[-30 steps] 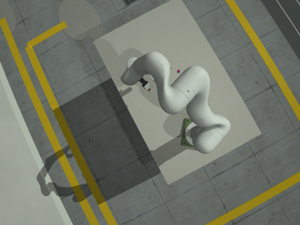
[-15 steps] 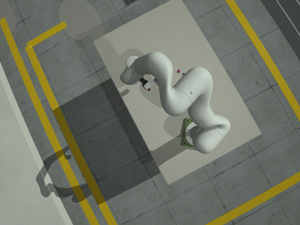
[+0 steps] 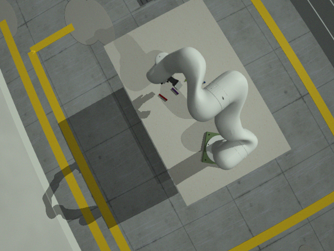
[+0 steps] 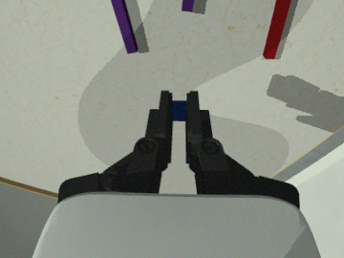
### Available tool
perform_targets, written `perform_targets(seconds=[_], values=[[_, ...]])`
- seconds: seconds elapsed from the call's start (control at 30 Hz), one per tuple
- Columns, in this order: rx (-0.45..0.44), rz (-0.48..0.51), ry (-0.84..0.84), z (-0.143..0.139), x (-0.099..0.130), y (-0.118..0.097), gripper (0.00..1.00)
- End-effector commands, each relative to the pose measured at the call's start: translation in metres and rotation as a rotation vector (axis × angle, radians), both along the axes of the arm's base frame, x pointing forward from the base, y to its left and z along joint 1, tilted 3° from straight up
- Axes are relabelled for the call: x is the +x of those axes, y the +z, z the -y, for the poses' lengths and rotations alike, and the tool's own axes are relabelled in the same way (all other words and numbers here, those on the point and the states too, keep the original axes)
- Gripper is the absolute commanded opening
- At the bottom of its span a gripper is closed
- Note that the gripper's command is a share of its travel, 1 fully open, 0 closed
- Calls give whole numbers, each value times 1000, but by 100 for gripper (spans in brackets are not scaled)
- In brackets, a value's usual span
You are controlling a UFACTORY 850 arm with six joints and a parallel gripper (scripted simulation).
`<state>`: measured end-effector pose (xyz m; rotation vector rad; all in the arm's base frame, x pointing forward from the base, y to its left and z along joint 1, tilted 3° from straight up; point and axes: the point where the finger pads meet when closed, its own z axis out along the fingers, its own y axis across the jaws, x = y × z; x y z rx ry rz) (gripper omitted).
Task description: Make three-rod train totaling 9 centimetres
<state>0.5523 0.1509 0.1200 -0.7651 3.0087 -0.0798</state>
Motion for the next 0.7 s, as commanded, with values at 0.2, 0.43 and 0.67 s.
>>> perform_targets(seconds=[0.2,0.43,0.67], values=[[8,-6,115,84,7,4,4],[4,-9,193,143,2,6,4],[0,-10,251,185,-5,7,4]])
